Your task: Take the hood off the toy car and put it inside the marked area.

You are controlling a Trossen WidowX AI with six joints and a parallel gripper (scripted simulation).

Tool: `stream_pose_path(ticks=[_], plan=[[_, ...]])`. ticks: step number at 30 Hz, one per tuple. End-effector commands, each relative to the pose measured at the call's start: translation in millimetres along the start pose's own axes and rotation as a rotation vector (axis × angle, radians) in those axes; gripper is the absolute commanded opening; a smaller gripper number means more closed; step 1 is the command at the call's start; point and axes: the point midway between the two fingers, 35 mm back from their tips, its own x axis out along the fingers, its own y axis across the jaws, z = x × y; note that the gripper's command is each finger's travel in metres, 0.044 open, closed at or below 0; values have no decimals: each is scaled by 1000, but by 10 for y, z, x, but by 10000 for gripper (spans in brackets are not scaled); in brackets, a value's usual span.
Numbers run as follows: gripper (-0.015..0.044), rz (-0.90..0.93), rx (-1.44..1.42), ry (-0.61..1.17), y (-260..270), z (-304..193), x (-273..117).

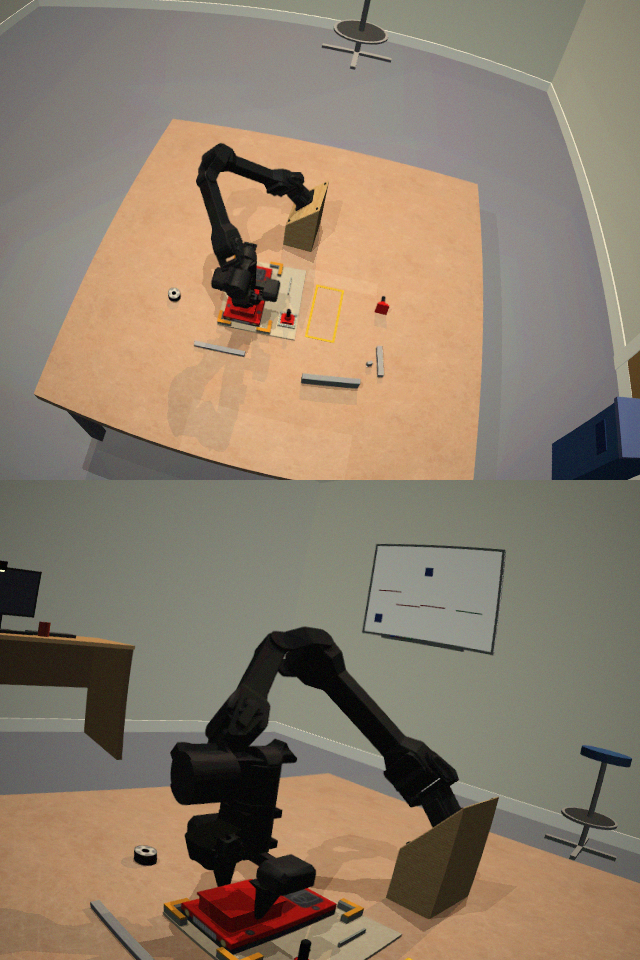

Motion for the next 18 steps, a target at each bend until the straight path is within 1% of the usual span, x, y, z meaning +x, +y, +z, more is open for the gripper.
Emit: stream_pose_path(ticks=[1,8,18], plan=[[190,-1,1,0,-2,1,-12],[6,0,1,0,-1,3,-55],[0,1,1,0,2,5,-120]])
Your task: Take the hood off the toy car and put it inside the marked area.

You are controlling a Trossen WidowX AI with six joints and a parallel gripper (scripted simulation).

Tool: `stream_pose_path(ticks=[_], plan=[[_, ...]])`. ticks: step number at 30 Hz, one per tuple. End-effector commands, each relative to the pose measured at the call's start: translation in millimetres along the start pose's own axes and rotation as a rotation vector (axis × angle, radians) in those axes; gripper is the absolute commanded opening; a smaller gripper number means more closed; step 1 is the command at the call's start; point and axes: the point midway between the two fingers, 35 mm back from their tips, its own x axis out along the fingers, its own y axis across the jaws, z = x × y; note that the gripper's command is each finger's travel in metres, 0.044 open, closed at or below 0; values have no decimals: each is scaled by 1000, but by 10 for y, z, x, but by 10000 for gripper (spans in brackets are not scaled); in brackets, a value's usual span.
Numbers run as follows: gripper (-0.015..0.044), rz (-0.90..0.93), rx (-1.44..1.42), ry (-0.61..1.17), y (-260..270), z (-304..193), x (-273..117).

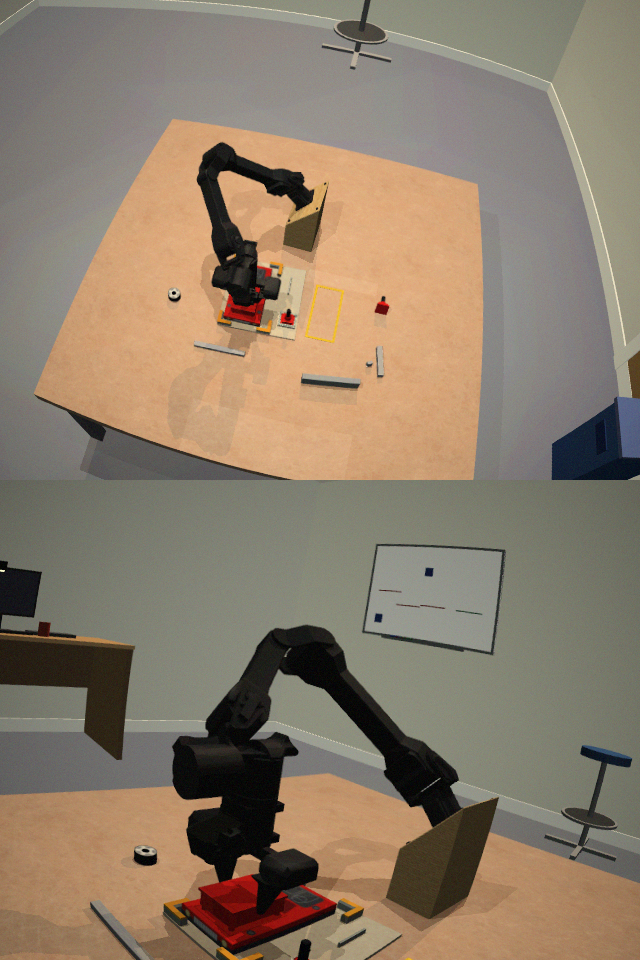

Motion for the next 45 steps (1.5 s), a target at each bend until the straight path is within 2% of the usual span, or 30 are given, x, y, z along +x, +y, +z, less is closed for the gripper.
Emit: stream_pose_path(ticks=[1,25,38,45], plan=[[0,1,9,-5,-13,12,-44],[0,2,9,-5,-10,11,-204],[0,4,9,-5,-5,10,-647],[0,14,-7,-8,405,61,-606]])
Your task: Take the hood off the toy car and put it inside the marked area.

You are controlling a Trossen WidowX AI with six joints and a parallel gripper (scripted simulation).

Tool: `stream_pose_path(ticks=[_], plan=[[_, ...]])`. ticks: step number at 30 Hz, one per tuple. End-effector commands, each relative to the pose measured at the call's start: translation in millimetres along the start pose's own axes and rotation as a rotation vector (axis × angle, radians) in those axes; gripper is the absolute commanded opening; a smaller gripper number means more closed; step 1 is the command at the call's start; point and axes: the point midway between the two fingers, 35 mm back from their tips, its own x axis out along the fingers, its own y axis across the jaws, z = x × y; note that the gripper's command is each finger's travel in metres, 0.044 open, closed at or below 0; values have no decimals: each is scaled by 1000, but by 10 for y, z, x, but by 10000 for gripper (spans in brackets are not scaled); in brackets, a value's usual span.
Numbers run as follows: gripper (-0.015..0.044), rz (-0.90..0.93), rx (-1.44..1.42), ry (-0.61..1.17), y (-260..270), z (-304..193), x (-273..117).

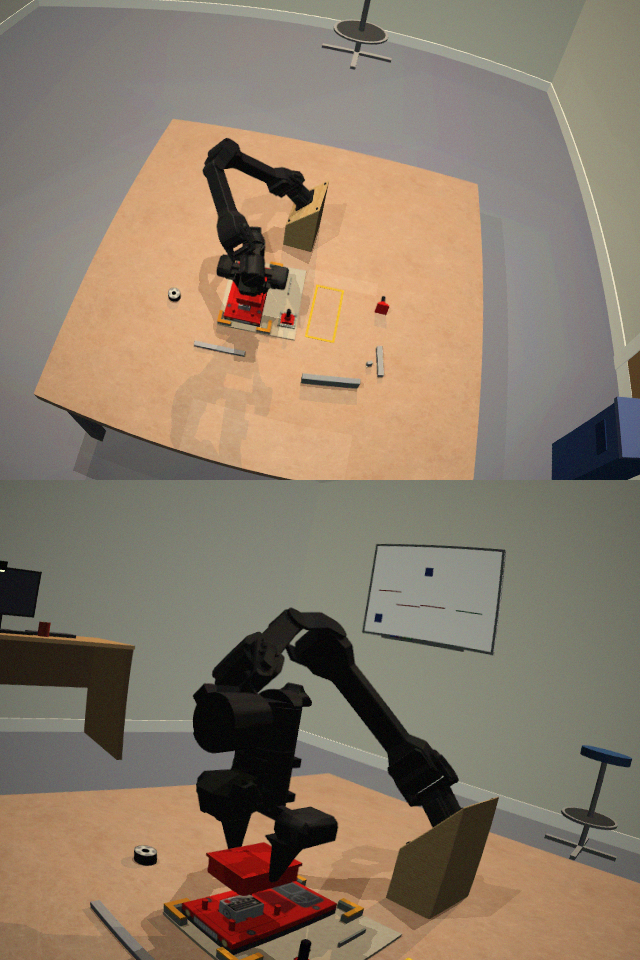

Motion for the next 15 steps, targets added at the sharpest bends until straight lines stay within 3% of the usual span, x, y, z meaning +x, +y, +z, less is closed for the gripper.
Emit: stream_pose_path(ticks=[1,15], plan=[[0,15,-9,-1,289,29,-14],[0,34,-5,-4,1254,-50,-83]])
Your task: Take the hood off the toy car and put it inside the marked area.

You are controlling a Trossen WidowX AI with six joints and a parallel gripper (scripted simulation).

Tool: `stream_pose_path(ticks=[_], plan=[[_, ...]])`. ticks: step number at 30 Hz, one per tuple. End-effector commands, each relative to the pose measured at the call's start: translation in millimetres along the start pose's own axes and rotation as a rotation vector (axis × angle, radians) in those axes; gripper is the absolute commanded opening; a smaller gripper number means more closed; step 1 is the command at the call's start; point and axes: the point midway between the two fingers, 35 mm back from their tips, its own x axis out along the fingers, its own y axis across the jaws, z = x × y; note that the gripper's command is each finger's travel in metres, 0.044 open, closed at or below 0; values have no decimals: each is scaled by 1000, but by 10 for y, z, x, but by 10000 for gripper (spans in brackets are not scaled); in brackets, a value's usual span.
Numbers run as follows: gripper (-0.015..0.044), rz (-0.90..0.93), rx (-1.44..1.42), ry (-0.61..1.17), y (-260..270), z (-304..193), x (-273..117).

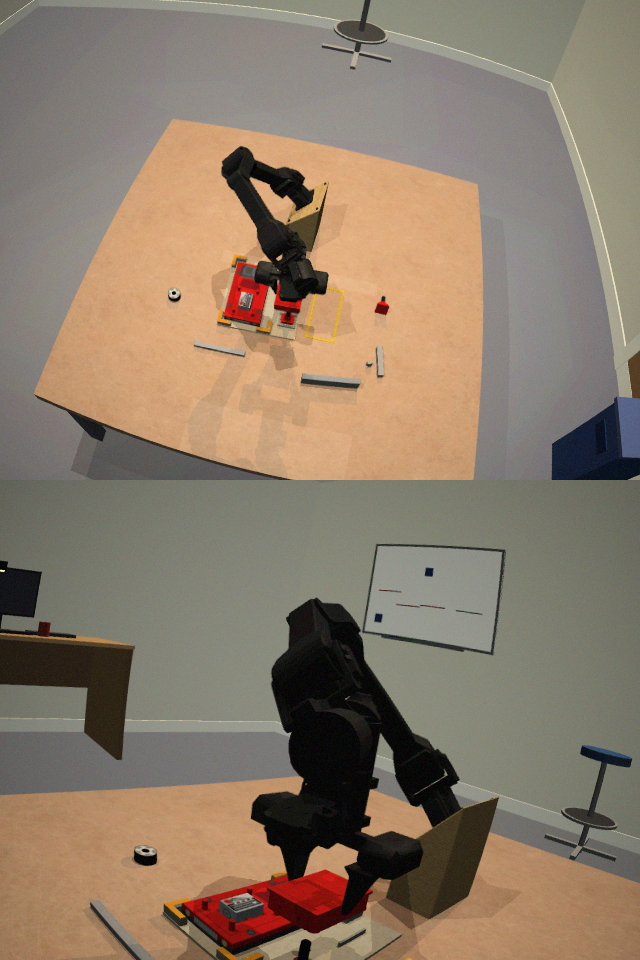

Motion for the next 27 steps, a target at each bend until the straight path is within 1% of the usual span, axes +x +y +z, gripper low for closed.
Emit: stream_pose_path(ticks=[1,14,27], plan=[[0,7,7,2,273,-38,2],[0,-9,18,7,1075,-336,33],[0,-10,19,7,1114,-351,91]])
